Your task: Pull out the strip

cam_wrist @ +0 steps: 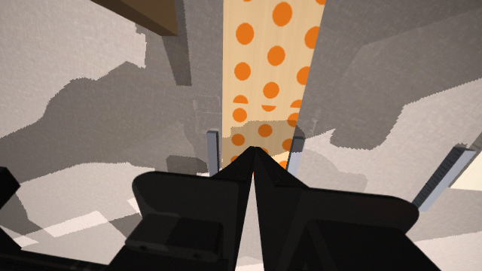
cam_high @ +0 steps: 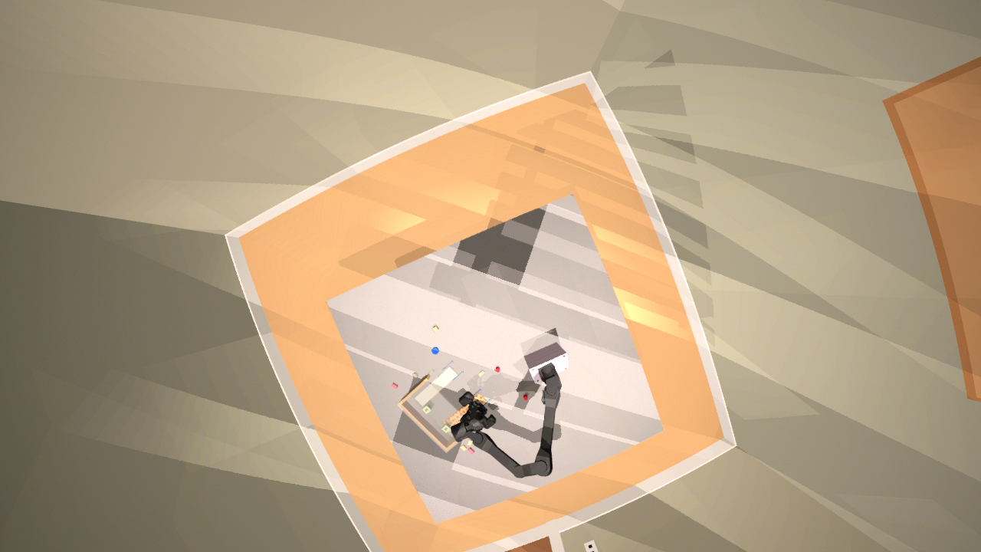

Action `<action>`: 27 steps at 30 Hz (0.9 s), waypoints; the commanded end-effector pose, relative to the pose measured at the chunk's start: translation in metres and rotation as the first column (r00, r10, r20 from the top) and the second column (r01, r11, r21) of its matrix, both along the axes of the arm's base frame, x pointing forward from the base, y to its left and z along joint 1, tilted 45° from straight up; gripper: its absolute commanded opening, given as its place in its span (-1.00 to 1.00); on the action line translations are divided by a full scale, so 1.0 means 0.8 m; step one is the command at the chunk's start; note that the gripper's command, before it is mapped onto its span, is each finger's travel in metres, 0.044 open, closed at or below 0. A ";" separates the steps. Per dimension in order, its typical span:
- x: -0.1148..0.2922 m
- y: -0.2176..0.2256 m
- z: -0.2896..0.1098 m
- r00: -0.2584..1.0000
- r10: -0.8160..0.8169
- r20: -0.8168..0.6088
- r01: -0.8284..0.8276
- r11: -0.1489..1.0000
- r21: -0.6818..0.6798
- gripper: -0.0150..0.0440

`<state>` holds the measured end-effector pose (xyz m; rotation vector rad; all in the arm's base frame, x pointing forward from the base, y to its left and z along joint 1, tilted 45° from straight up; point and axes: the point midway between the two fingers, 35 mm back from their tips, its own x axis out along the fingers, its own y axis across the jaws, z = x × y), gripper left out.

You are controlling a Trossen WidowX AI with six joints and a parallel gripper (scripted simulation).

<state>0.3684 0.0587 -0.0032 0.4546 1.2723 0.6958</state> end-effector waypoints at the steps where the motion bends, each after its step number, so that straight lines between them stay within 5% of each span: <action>1: 0.000 0.001 -0.001 1.000 -0.003 -0.004 0.003 1.000 -0.002 -0.49; 27: -0.026 0.000 -0.010 1.000 -0.003 -0.005 0.003 1.000 -0.002 -0.49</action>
